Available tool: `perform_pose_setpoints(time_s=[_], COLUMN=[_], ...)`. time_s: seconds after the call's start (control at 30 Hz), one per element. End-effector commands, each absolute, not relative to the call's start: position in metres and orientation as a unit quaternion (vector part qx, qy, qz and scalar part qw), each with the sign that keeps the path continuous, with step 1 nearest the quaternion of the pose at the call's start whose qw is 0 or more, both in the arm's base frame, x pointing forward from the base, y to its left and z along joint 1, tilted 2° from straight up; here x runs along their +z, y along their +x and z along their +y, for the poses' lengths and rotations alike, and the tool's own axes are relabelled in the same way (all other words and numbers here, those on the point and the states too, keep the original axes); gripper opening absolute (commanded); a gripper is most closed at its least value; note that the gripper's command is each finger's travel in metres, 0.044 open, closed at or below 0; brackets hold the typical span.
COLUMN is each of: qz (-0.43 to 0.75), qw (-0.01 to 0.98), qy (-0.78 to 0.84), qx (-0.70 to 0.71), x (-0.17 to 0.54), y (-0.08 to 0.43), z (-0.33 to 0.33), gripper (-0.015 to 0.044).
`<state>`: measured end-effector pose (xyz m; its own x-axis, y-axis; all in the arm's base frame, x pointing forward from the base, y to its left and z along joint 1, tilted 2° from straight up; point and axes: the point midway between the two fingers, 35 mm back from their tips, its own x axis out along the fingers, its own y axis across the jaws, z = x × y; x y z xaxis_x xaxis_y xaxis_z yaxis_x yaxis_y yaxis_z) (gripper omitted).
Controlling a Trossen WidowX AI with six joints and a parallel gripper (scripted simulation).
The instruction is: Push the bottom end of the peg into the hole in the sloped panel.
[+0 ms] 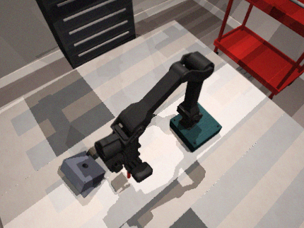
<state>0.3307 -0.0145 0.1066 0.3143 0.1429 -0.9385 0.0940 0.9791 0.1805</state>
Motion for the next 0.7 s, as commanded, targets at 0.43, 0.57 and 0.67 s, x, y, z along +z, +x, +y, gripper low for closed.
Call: perform_pose_setpoints(time_s=[0.43, 0.57, 0.67], qz=[0.556, 0.548, 0.542], qw=[0.817, 0.820, 0.822], qy=[0.152, 0.163, 0.171], qx=[-0.017, -0.024, -0.029], x=[0.112, 0.113, 0.114], y=[0.337, 0.338, 0.339], z=[-0.039, -0.045, -0.050], gripper=[0.0000, 0.0000, 0.0000])
